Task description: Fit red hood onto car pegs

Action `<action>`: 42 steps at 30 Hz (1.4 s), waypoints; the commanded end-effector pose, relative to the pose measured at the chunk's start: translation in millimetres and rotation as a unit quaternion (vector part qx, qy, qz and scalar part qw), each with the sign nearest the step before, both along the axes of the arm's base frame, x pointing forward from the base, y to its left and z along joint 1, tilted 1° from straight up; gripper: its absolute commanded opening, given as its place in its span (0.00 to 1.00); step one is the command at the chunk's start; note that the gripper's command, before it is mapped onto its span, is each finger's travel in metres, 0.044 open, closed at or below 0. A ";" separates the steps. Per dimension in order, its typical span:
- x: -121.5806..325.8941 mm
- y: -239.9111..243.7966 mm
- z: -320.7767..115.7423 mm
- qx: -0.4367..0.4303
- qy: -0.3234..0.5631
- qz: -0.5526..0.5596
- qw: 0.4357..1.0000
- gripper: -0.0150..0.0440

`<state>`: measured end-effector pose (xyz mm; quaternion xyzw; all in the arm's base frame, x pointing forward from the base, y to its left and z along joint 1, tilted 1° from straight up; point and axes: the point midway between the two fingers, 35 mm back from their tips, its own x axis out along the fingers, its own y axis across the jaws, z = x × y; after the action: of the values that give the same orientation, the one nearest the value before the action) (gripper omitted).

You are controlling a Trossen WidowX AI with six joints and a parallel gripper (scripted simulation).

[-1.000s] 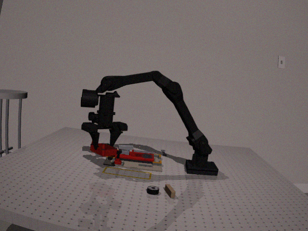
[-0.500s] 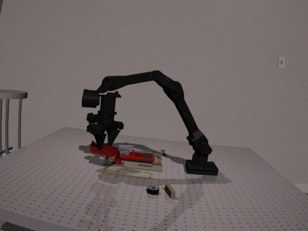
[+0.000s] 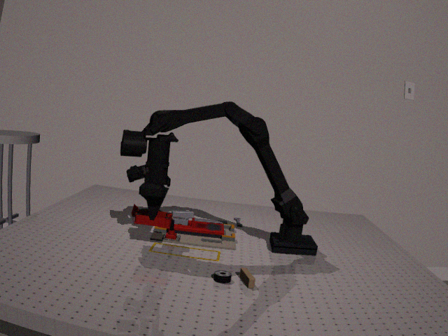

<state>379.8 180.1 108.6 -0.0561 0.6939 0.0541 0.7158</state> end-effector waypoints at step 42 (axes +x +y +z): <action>-15.9 0.5 0.9 -0.021 -0.001 0.590 0.807 0.25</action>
<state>365.5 181.5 108.7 -0.4447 0.5464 0.4303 0.5644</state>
